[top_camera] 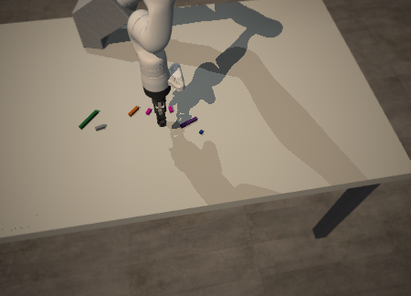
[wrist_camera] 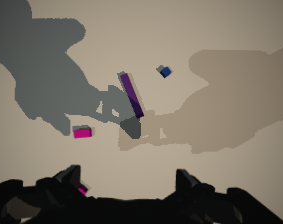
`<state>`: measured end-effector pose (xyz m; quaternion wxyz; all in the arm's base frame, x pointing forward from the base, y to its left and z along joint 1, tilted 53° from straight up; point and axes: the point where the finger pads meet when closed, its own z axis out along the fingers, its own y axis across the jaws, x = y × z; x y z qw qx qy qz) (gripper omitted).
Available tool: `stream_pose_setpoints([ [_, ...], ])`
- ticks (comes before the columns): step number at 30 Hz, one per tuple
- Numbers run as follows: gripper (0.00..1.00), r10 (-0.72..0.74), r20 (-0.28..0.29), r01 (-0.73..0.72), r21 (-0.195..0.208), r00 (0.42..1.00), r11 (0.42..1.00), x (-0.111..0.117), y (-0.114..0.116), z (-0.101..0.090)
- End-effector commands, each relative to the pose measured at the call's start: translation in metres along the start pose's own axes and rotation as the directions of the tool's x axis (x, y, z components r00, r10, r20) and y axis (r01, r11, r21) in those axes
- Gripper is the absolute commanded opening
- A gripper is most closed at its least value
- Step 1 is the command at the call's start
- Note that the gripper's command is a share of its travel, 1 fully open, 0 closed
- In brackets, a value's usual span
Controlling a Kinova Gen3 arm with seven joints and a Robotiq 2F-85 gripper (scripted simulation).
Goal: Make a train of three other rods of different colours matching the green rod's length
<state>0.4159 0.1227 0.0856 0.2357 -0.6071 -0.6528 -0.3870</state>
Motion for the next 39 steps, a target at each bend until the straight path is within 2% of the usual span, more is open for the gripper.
stream_pose_setpoints([
  [1,1.0,-0.017,0.01,0.018,-0.01,1.0,1.0,-0.003,0.004,-0.002],
  [14,1.0,-0.057,0.009,0.057,-0.006,0.998,0.998,0.0,0.004,-0.002],
  [20,1.0,-0.194,0.003,0.194,0.004,0.981,0.981,0.008,0.004,-0.001],
  [24,1.0,-0.346,-0.005,0.346,0.014,0.938,0.938,0.017,0.004,0.0],
  [26,1.0,-0.346,-0.005,0.346,0.014,0.938,0.938,0.017,0.004,0.0],
  [29,1.0,-0.483,-0.009,0.483,0.018,0.876,0.876,0.024,0.006,0.0],
  [32,1.0,-0.621,-0.018,0.622,0.019,0.783,0.783,0.035,0.007,0.001],
  [35,1.0,-0.739,-0.02,0.739,0.02,0.674,0.674,0.041,0.01,0.0],
  [39,1.0,-0.865,-0.026,0.866,0.017,0.5,0.5,0.053,0.013,0.0],
])
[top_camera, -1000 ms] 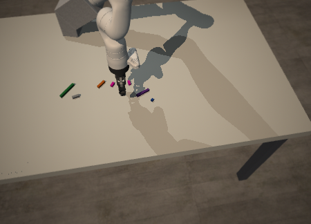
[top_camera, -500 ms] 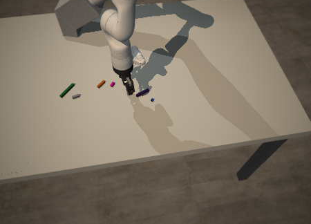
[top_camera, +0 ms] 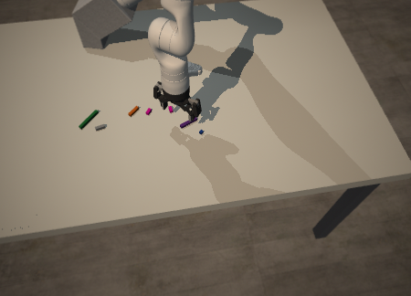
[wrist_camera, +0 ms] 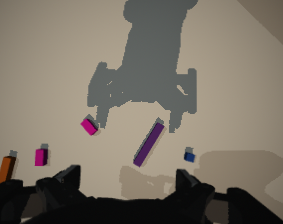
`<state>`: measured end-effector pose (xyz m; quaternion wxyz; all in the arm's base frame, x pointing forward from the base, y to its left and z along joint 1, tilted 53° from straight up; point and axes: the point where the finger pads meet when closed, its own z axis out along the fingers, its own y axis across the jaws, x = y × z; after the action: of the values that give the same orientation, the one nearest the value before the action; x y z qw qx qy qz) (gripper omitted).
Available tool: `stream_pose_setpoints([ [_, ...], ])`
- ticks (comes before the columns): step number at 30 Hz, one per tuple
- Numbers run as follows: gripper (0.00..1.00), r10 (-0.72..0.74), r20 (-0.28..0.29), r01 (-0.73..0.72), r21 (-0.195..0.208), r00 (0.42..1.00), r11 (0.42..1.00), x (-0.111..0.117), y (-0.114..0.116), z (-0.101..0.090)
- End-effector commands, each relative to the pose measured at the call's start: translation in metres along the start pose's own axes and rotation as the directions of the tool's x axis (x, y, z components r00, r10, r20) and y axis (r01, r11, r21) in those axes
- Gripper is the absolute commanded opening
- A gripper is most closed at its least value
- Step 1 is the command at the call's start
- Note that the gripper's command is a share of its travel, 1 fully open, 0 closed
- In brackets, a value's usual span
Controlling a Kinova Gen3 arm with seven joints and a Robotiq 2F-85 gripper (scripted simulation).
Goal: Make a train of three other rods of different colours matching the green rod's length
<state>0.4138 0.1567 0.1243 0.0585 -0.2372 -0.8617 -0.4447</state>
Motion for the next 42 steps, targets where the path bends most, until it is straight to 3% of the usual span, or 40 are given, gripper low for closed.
stream_pose_setpoints([
  [1,1.0,-0.165,0.023,0.165,-0.004,0.986,0.986,-0.005,0.008,-0.005],
  [4,1.0,-0.218,0.024,0.218,-0.002,0.976,0.976,-0.004,0.01,-0.005],
  [8,1.0,-0.45,0.028,0.45,0.005,0.893,0.893,-0.001,0.024,-0.006],
  [12,1.0,-0.632,0.035,0.632,0.016,0.774,0.775,0.001,0.035,-0.008],
  [19,1.0,-0.864,0.044,0.864,0.039,0.501,0.503,0.004,0.057,-0.012],
  [21,1.0,-0.864,0.044,0.864,0.039,0.501,0.503,0.004,0.057,-0.012],
  [28,1.0,-0.953,0.046,0.952,0.057,0.298,0.301,0.007,0.071,-0.014],
  [33,1.0,-0.97,0.046,0.968,0.062,0.239,0.241,0.007,0.075,-0.015],
  [40,1.0,-0.972,0.046,0.971,0.063,0.229,0.232,0.007,0.076,-0.015],
  [41,0.24,-0.972,0.046,0.971,0.063,0.229,0.232,0.007,0.076,-0.015],
  [42,0.24,-0.972,0.046,0.971,0.063,0.229,0.232,0.007,0.076,-0.015],
])
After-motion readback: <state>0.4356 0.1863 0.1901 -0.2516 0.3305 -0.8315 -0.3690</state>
